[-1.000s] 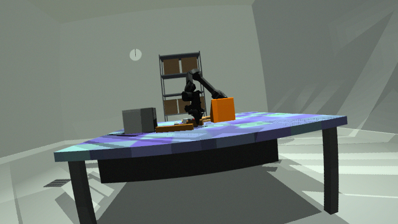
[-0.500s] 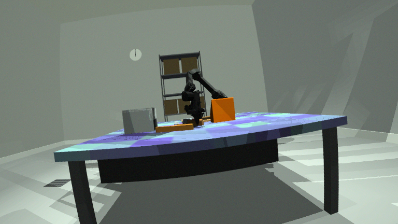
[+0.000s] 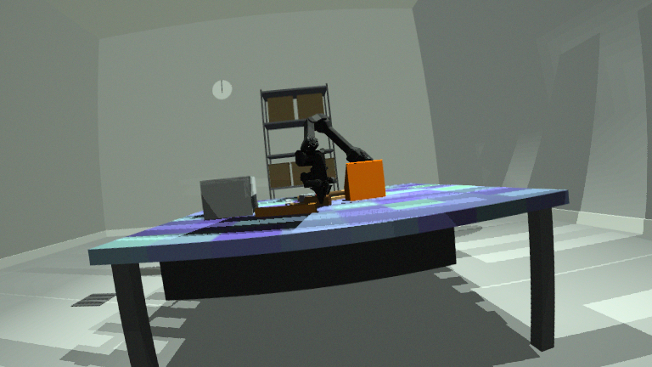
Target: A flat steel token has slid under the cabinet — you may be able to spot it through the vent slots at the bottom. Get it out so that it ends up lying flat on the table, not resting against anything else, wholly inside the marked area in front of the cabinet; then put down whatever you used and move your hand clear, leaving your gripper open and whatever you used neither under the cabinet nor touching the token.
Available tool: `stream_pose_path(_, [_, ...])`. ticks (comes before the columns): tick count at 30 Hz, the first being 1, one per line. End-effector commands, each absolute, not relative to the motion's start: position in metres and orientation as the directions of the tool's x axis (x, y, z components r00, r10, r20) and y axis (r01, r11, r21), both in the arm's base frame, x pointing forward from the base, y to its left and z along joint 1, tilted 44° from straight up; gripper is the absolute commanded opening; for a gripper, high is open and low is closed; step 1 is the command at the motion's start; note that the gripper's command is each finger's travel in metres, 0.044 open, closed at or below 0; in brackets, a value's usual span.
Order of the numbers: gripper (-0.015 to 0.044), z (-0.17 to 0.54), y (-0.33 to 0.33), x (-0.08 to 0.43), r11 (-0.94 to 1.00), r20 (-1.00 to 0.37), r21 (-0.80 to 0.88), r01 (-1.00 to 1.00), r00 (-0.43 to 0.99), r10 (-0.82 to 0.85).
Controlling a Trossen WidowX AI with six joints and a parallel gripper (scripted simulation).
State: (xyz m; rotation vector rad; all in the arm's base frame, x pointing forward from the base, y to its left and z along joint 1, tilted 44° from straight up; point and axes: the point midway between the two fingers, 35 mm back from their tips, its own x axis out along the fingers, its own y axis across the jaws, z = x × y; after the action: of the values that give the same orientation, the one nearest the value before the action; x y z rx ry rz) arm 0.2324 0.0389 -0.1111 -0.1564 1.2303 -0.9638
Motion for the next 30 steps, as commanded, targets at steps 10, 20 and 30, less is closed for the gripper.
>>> stream_pose_path(10, [0.0000, -0.099, 0.029, 0.239, 0.612, -0.723, -0.573, 0.545, 0.016, -0.691])
stream_pose_path(20, [0.0000, -0.091, 0.020, 0.242, 0.610, -0.722, -0.572, 0.548, 0.016, -0.691])
stream_pose_path(30, [0.0000, -0.082, 0.011, 0.246, 0.609, -0.722, -0.571, 0.550, 0.016, -0.692])
